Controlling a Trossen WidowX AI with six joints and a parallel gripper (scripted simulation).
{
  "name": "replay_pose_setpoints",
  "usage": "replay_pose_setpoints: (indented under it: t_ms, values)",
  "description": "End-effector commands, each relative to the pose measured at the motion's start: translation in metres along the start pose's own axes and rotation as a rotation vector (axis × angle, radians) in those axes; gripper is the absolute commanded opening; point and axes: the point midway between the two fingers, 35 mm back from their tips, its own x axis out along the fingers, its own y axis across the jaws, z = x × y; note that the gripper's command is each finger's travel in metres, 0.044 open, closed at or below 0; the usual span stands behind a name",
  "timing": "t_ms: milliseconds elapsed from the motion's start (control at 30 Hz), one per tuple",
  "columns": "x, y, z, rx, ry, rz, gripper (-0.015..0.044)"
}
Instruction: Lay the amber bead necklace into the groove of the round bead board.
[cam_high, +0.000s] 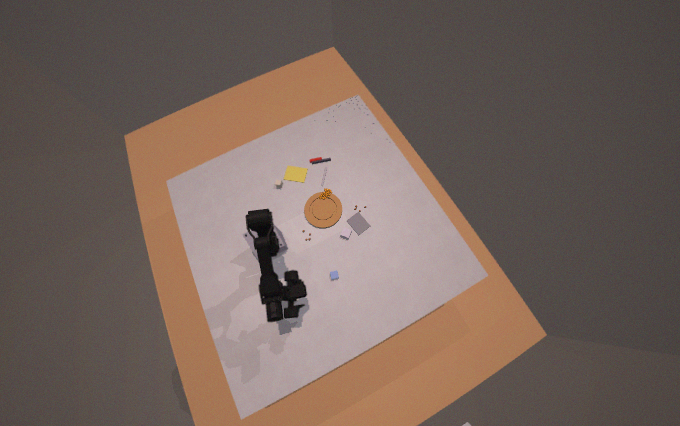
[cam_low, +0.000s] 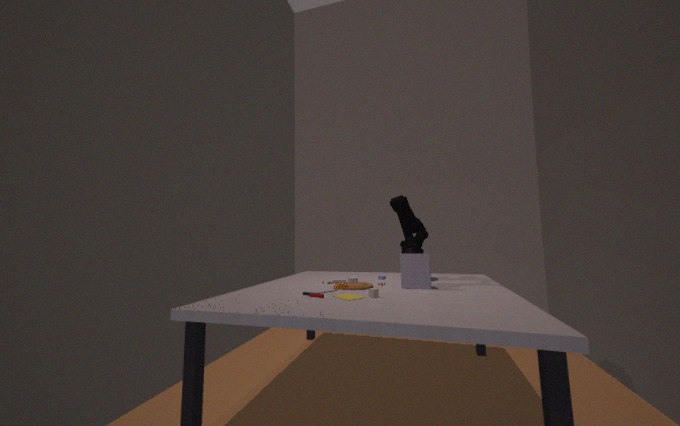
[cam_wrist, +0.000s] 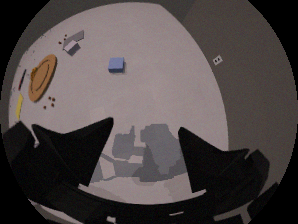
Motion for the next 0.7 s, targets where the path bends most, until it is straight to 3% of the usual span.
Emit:
replay_pose_setpoints:
  t_ms: [0, 167, 667]
  values:
    - [0.0, 0.0, 0.0, 0.002, 0.0, 0.002, 0.0374]
    - [0.012, 0.004, 0.006, 0.053, -0.011, 0.07, 0.025]
    - [0.069, 0.042, 0.046, 0.139, 0.025, 0.41, 0.025]
